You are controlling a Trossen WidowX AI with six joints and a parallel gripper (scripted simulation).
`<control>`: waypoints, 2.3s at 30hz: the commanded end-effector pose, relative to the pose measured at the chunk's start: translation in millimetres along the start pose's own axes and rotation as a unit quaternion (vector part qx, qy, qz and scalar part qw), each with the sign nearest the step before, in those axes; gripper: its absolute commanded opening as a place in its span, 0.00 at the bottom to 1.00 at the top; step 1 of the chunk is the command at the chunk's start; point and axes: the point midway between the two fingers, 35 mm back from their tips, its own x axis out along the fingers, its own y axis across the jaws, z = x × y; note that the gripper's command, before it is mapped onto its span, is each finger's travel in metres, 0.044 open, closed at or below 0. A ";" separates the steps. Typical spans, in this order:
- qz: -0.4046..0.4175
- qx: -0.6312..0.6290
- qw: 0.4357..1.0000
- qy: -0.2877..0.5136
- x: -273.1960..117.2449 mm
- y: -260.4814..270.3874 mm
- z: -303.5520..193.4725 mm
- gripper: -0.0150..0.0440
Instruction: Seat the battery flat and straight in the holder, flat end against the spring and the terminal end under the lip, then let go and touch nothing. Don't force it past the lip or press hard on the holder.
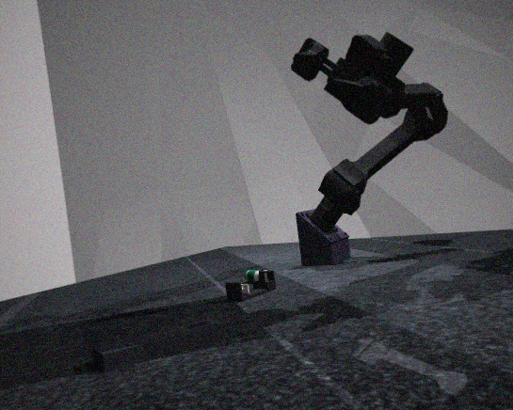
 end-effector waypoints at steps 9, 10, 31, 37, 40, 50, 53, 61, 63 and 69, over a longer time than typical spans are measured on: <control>0.080 -0.204 0.946 0.239 33.2 -18.5 -134.7 0.65; 0.100 -0.223 0.932 0.267 32.6 -20.3 -151.4 0.65; 0.611 -0.191 0.651 0.408 -92.5 -10.0 -347.3 0.65; 0.624 -0.180 0.647 0.399 -96.8 -8.4 -348.7 0.65; 0.624 -0.180 0.647 0.399 -96.8 -8.4 -348.7 0.65; 0.624 -0.180 0.647 0.399 -96.9 -5.9 -351.8 0.65; 0.624 -0.180 0.647 0.399 -97.0 -2.7 -355.6 0.65; 0.624 -0.180 0.647 0.399 -97.8 6.0 -365.4 0.65; 0.624 -0.180 0.647 0.399 -98.1 8.2 -367.9 0.65; 0.624 -0.180 0.647 0.399 -99.3 14.9 -375.0 0.65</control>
